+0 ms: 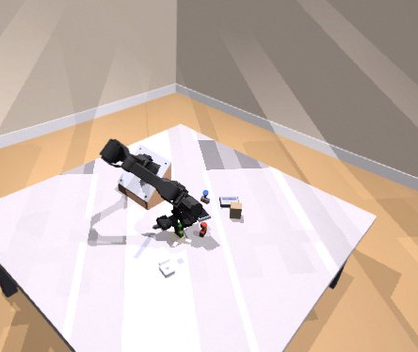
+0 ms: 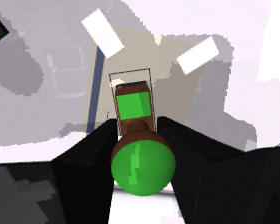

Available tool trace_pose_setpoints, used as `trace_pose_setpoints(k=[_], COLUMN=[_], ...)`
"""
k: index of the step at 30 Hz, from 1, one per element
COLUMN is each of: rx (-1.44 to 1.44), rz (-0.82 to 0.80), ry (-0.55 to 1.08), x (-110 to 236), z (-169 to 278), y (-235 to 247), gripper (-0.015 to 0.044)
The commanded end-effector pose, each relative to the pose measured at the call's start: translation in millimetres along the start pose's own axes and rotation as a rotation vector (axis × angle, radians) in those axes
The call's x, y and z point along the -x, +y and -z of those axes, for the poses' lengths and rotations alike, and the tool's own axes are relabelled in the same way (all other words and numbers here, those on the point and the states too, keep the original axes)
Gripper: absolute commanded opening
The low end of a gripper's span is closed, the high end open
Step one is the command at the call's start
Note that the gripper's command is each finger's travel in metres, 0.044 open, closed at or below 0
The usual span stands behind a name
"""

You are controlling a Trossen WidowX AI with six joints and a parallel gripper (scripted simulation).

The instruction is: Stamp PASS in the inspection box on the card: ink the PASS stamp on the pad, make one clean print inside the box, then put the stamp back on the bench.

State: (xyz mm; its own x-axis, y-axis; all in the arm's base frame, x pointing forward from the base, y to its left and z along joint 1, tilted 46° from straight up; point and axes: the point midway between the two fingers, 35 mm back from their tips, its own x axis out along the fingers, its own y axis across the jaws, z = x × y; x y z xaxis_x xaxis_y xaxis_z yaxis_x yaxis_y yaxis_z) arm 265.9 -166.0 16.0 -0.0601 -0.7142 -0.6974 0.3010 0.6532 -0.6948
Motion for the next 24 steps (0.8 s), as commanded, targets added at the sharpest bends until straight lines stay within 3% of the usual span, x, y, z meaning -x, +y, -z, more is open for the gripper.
trace_pose_setpoints(k=[1,24], rx=[-0.005,-0.005], rz=[0.000,-0.004], ry=[-0.004,-0.003], x=[2.7,36.9], z=[-1.4,-3.2], y=[-0.1,1.4], gripper=[0.0000,0.0000])
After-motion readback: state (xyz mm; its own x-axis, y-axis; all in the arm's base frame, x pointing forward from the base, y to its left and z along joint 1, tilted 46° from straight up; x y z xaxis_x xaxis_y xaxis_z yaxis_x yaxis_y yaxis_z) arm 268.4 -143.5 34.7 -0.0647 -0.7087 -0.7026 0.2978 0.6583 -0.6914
